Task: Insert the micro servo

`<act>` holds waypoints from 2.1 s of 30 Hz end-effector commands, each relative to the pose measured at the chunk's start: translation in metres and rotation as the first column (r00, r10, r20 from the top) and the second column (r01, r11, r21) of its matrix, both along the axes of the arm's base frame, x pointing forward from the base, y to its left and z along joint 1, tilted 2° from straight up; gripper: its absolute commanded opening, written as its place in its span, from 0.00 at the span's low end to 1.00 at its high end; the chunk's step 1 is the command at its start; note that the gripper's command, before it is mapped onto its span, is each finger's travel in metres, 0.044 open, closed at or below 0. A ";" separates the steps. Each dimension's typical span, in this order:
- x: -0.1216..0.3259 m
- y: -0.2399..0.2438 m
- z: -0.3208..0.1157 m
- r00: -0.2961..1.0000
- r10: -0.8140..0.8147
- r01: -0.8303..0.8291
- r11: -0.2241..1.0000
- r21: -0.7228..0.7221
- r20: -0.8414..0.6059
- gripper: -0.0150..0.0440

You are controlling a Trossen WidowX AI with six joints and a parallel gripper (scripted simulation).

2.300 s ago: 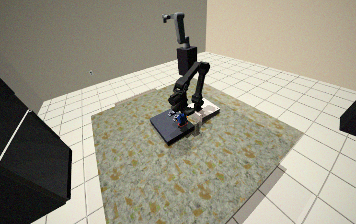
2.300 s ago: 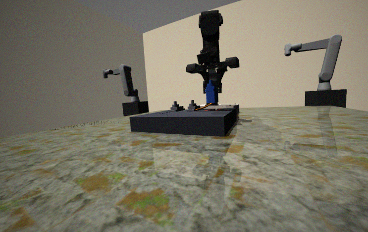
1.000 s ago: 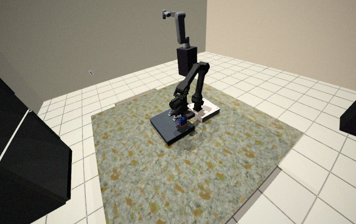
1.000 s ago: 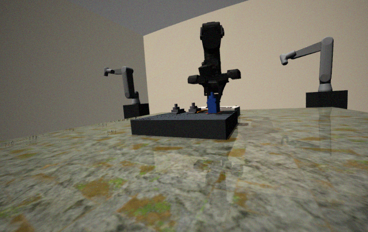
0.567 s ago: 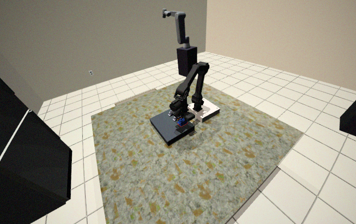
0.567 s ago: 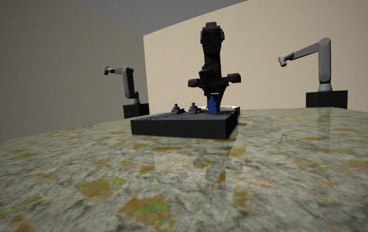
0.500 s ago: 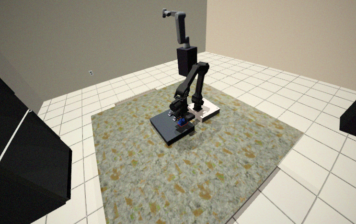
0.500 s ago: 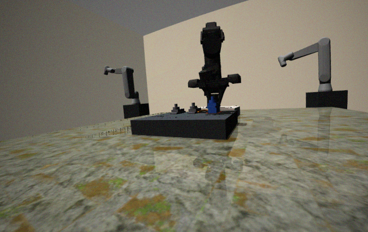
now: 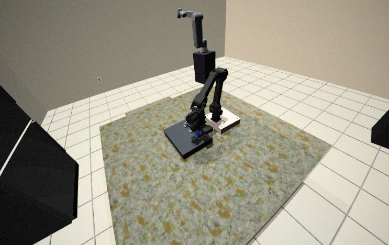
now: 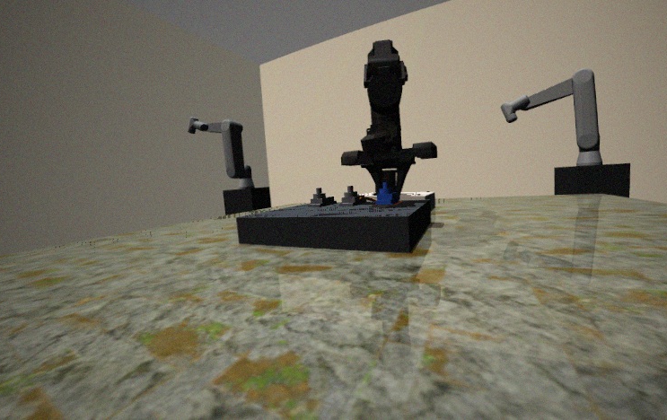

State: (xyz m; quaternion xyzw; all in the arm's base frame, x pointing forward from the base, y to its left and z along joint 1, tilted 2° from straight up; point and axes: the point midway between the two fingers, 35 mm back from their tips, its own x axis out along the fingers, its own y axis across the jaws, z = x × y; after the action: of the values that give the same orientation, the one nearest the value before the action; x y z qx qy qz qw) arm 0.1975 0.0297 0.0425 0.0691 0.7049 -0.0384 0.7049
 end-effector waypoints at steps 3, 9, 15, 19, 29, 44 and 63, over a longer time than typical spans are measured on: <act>0.001 0.000 -0.005 1.000 -0.004 0.004 1.000 -0.001 0.002 0.25; 0.000 0.000 -0.003 1.000 -0.004 0.004 1.000 -0.001 0.002 0.52; 0.000 0.000 0.016 1.000 -0.004 0.004 1.000 -0.001 0.002 0.57; -0.002 -0.001 0.032 1.000 -0.004 0.004 1.000 -0.001 0.002 0.57; 0.054 -0.008 0.066 1.000 -0.008 0.008 1.000 -0.002 0.012 0.97; 0.101 -0.022 0.136 1.000 -0.010 0.010 1.000 -0.001 0.023 1.00; 0.098 -0.022 0.145 1.000 -0.011 0.011 1.000 -0.001 0.025 1.00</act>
State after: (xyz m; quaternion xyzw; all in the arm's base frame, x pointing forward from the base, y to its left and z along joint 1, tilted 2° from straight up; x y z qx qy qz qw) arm 0.2964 0.0081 0.1875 0.0737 0.6946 -0.0421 0.7144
